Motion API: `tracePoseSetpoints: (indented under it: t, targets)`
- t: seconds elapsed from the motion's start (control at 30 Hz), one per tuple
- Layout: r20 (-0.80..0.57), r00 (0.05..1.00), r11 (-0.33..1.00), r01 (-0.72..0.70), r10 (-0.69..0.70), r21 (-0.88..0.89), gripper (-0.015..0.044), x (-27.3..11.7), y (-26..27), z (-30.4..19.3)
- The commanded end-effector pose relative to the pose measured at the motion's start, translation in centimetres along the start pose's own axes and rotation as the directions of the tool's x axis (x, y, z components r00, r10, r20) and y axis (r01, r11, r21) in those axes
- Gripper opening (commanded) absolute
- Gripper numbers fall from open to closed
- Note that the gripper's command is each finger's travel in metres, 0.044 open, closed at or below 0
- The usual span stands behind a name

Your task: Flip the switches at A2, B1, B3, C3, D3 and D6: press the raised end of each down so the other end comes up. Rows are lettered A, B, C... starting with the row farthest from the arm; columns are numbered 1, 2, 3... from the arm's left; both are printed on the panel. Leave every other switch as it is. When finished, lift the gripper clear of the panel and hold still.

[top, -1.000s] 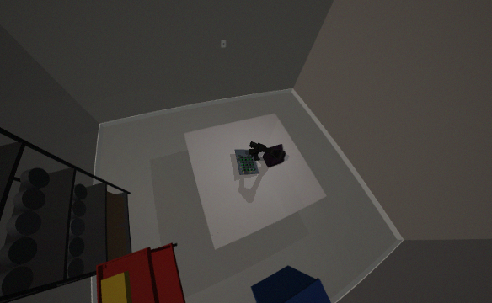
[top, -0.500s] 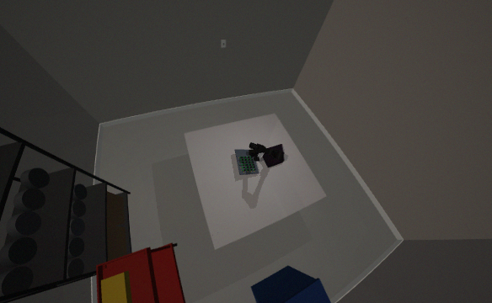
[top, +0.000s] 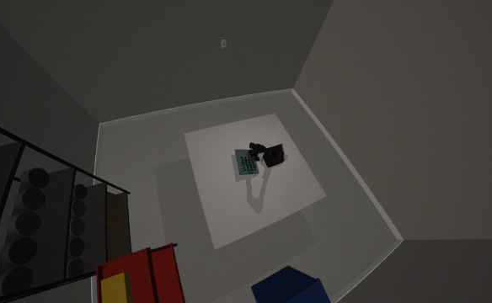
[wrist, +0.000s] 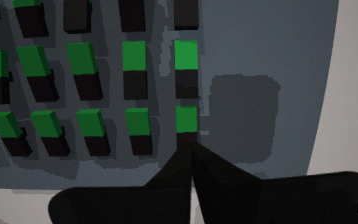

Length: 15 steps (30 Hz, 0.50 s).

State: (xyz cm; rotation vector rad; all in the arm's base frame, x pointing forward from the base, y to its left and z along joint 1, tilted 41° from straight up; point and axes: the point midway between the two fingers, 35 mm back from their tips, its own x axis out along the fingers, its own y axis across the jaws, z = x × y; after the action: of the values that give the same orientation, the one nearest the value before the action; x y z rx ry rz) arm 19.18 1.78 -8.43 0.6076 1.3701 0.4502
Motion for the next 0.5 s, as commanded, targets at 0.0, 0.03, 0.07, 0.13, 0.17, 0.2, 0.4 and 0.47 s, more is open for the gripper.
tracePoseSetpoints:
  t: [0.0,0.03,0.07,0.13,0.17,0.2,0.4,0.47]
  targets:
    - [0.000,1.000,1.000,-0.005,0.005,0.005,0.0000,0.04,0.09,-0.10]
    - [0.000,1.000,1.000,-0.005,0.005,0.005,0.0000,0.04,0.09,-0.10]
    - [0.000,1.000,1.000,-0.005,0.005,0.005,0.0000,0.04,0.09,-0.10]
    - [0.000,1.000,1.000,-0.005,0.005,0.005,0.0000,0.06,0.09,-0.10]
    - [0.000,1.000,1.000,-0.005,0.005,0.005,0.0000,0.07,0.09,-0.10]
    - [0.000,1.000,1.000,-0.005,0.005,0.005,0.0000,0.08,0.09,-0.10]
    - [0.000,1.000,1.000,-0.005,0.005,0.005,0.0000,0.17,0.10,-0.10]
    - [0.000,1.000,1.000,-0.005,0.005,0.005,0.0000,0.19,0.10,-0.11]
